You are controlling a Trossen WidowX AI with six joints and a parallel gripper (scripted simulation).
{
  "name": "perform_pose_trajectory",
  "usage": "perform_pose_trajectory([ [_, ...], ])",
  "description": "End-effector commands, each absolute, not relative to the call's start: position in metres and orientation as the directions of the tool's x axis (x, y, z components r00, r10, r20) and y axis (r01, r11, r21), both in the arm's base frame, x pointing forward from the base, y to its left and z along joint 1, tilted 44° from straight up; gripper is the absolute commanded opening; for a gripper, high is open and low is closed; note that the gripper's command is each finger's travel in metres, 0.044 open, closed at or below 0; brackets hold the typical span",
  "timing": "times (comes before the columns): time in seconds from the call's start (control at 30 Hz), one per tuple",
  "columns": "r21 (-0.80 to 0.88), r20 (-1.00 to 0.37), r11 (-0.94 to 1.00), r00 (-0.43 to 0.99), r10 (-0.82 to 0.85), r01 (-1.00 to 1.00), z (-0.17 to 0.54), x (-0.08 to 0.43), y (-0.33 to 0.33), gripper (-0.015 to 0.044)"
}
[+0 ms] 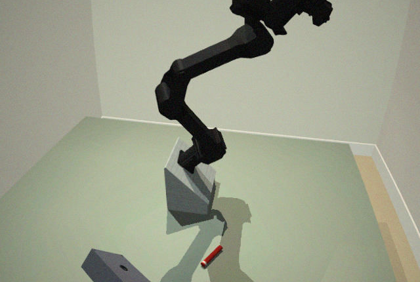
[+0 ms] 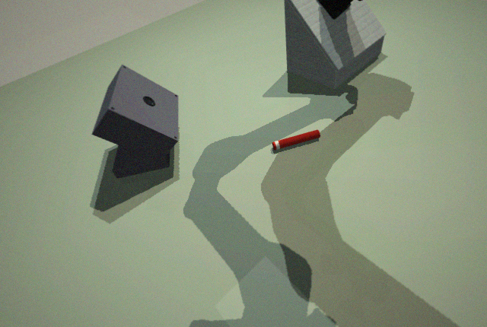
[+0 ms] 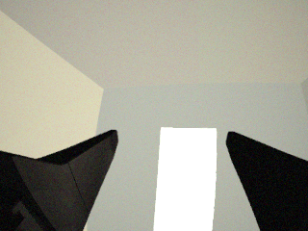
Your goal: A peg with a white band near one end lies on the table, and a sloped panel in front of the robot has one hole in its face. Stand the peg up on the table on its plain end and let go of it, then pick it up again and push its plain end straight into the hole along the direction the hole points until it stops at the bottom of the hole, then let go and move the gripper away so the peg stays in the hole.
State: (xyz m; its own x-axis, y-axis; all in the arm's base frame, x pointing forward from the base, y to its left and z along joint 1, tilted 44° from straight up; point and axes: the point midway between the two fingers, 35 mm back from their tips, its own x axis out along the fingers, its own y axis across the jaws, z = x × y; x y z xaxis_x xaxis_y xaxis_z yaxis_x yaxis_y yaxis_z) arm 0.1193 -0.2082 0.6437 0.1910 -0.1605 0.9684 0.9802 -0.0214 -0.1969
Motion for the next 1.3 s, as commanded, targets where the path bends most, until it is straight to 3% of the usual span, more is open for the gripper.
perform_pose_trajectory([
  [0.0, -0.196, 0.969, -0.024, 0.190, -0.157, 0.980, 0.644, 0.118, -0.207, 0.0426],
  [0.6, 0.032, 0.989, -0.414, 0.032, 0.148, 0.910, 0.668, 0.034, -0.090, 0.0440],
  [1.27, 0.427, 0.865, -0.714, -0.023, 0.500, 0.555, 0.653, -0.004, 0.054, 0.0440],
])
